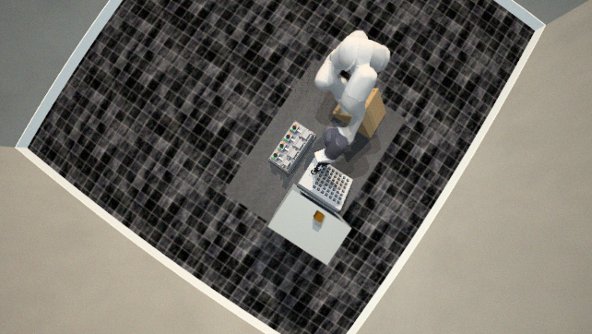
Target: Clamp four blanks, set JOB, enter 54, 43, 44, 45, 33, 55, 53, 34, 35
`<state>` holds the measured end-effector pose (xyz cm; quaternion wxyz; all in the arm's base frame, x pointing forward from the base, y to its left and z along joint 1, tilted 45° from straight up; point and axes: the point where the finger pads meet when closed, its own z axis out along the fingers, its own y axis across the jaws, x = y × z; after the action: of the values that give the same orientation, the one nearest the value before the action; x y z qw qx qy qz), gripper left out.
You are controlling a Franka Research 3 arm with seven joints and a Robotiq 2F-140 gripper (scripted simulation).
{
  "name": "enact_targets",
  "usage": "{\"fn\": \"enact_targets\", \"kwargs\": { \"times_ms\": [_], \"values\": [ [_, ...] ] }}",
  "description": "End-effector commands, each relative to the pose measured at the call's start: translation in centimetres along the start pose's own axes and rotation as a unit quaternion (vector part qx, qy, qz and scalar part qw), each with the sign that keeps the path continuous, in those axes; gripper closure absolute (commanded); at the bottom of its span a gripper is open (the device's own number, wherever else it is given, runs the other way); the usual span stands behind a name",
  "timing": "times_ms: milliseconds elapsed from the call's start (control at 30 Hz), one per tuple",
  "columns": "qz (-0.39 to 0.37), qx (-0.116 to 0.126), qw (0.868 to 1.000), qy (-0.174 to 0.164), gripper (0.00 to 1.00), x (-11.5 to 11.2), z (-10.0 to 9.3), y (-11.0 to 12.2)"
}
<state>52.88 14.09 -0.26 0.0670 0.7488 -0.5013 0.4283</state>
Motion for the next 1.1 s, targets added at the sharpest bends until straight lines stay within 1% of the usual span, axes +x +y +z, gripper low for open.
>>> {"fn": "enact_targets", "kwargs": {
  "times_ms": [0, 1067],
  "values": [
    [0.035, 0.001, 0.999, 0.001, 1.00, 0.09, 0.04, 0.00],
    [0.040, 0.001, 0.999, 0.001, 1.00, 0.09, 0.04, 0.00]
  ]
}}
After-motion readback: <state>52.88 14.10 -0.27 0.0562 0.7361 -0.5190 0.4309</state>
